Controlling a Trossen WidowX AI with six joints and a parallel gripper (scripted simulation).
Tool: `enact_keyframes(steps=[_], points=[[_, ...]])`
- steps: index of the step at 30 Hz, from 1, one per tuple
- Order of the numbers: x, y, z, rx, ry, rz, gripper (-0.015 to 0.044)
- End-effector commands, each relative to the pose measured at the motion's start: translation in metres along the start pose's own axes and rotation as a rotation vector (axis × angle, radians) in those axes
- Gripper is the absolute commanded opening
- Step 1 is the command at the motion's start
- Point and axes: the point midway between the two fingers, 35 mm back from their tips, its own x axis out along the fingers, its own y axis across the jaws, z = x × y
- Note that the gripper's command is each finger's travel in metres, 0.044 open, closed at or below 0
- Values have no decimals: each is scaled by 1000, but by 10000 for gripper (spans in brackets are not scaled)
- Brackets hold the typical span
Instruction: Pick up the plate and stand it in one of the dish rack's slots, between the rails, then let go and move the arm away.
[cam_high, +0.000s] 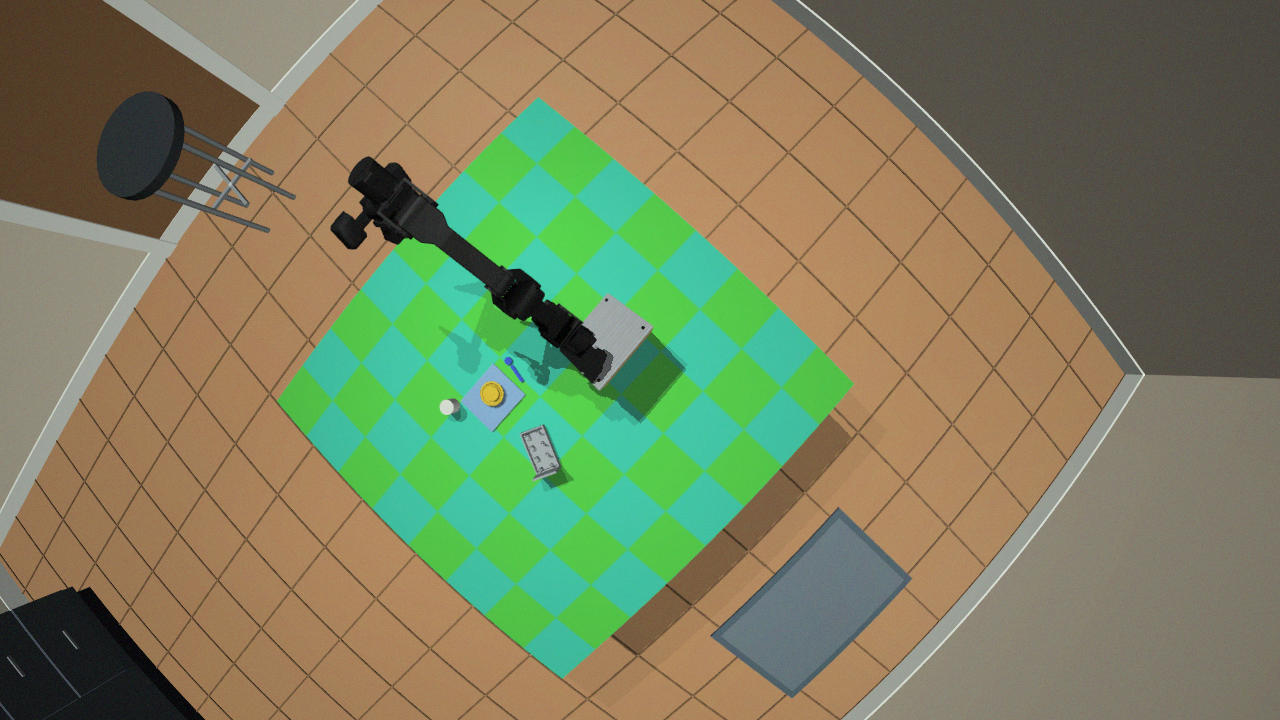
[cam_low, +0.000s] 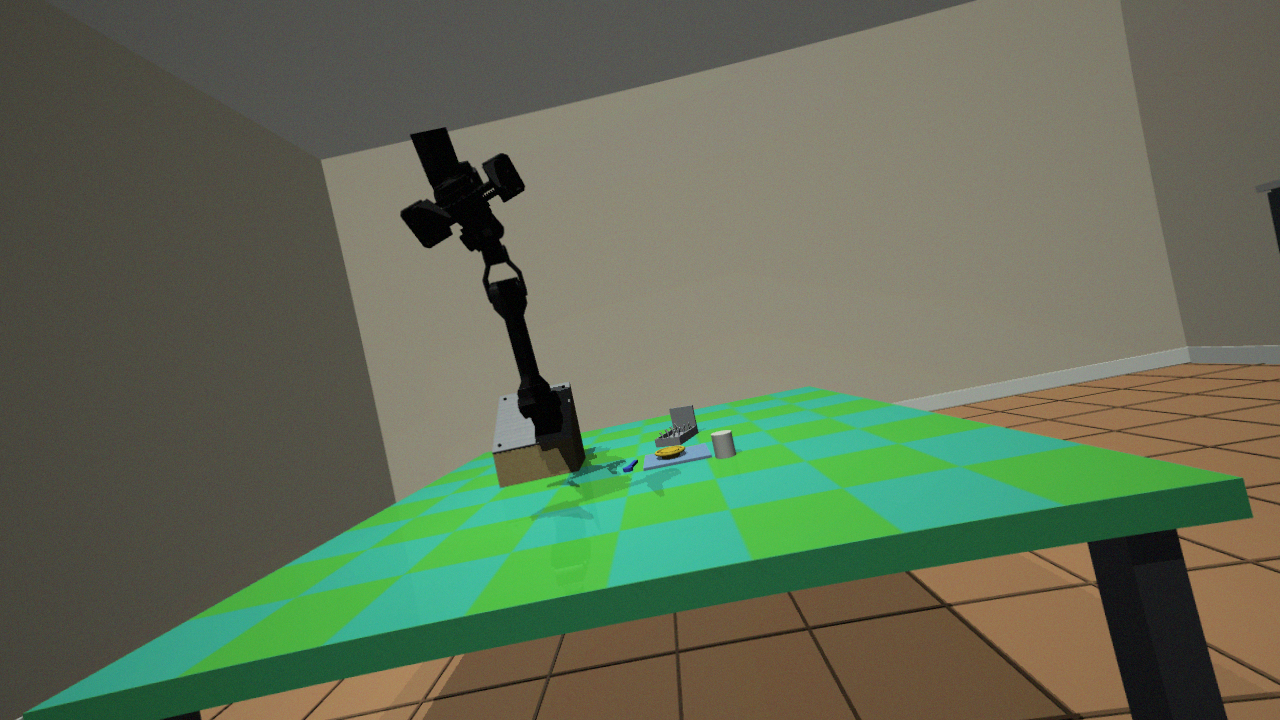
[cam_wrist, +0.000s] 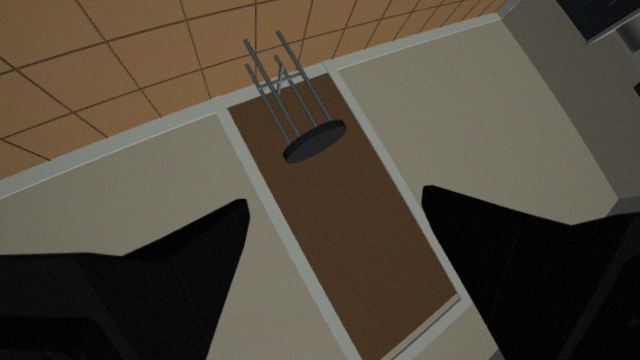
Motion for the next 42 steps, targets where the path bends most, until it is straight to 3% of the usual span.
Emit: enact_keyframes(steps=[1, 20, 42], points=[[1, 0, 0, 5, -2, 0, 400], [86, 26, 76, 571, -259, 48, 400], [142, -18, 190, 951, -608, 122, 400]])
